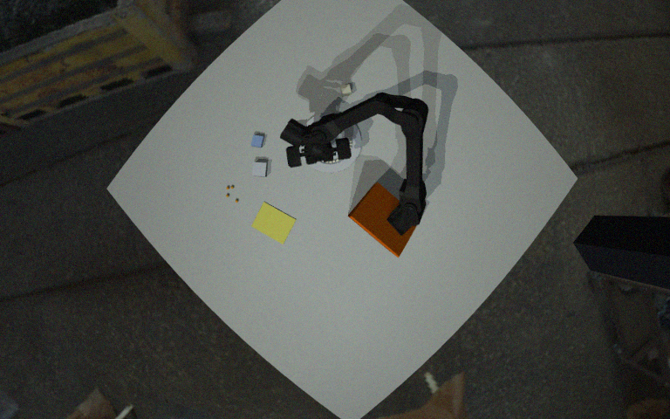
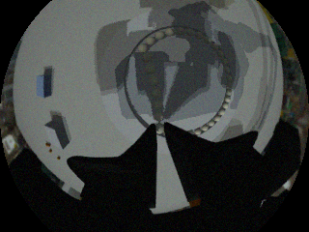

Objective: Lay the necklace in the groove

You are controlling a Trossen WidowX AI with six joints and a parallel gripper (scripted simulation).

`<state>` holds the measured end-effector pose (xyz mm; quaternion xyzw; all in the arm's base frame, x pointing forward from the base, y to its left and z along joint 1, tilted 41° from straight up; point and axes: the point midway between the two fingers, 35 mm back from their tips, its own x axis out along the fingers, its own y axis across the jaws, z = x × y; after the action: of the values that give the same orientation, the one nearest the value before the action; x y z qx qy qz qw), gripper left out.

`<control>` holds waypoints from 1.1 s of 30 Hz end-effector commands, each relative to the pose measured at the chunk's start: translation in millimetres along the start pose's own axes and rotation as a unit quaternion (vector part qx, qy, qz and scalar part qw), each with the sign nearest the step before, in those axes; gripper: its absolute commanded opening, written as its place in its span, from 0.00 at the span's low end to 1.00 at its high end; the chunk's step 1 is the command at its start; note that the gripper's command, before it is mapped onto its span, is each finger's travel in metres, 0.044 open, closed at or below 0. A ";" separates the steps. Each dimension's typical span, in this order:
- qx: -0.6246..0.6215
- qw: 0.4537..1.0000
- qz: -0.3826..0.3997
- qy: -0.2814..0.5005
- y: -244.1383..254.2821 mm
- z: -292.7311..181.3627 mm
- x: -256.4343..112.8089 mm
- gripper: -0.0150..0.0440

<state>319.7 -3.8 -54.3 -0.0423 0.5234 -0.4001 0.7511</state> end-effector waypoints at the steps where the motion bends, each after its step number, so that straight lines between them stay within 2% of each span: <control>1: -0.001 1.000 0.000 -0.001 7.4 -3.4 -0.9 0.25; 15: -0.001 1.000 0.000 -0.001 7.7 -3.5 7.6 0.25; 31: 0.000 1.000 0.000 -0.001 7.7 -3.5 -0.4 0.97; 33: 0.000 1.000 0.000 0.000 6.7 -3.4 2.5 1.00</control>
<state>321.0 -0.4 -62.0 -0.0434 0.5240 -0.4004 0.7505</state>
